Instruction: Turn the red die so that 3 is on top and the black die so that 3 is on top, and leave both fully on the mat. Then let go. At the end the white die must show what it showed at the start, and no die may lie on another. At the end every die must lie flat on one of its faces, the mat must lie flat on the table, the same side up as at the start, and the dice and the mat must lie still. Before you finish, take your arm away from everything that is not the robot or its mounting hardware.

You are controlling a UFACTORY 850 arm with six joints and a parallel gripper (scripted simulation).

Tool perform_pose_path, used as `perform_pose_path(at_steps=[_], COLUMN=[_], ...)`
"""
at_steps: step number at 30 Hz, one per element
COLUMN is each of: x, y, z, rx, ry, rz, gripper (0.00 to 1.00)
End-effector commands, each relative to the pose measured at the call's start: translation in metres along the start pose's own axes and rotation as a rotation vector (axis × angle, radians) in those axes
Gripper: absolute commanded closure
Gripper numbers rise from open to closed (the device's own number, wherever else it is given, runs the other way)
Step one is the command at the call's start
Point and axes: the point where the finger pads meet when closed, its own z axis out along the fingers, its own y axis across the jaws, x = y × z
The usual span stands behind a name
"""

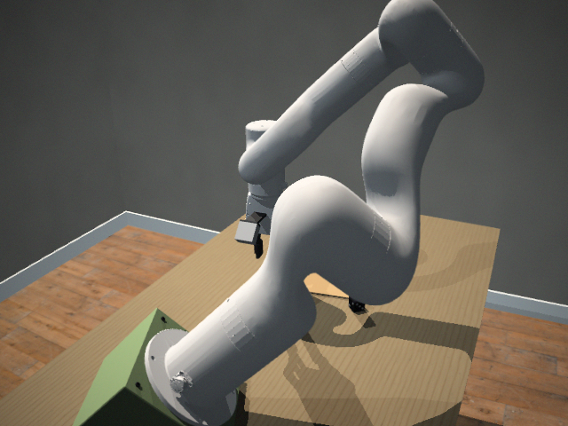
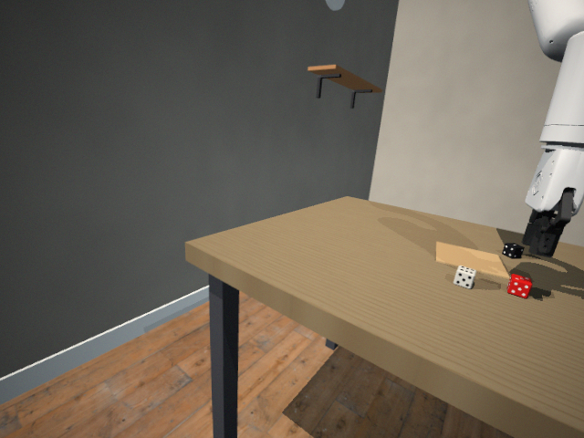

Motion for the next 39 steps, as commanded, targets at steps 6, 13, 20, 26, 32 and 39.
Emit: perform_pose_path(at_steps=[6,13,20,26,32,39], x=[-0.001,-0.001,-0.001,-0.001,-0.001,-0.002], y=[0.000,0.000,0.000,0.000,0.000,0.000], z=[0.001,0.004,0.013,0.022,0.029,0.039], rx=[-0.001,0.000,0.000,0.000,0.000,0.000], ry=[-0.001,0.000,0.000,0.000,0.000,0.000], rz=[-0.009,-0.024,-0.026,-0.026,-0.026,-0.026], gripper=[0.53,0.53,0.53,0.53,0.53,0.53])
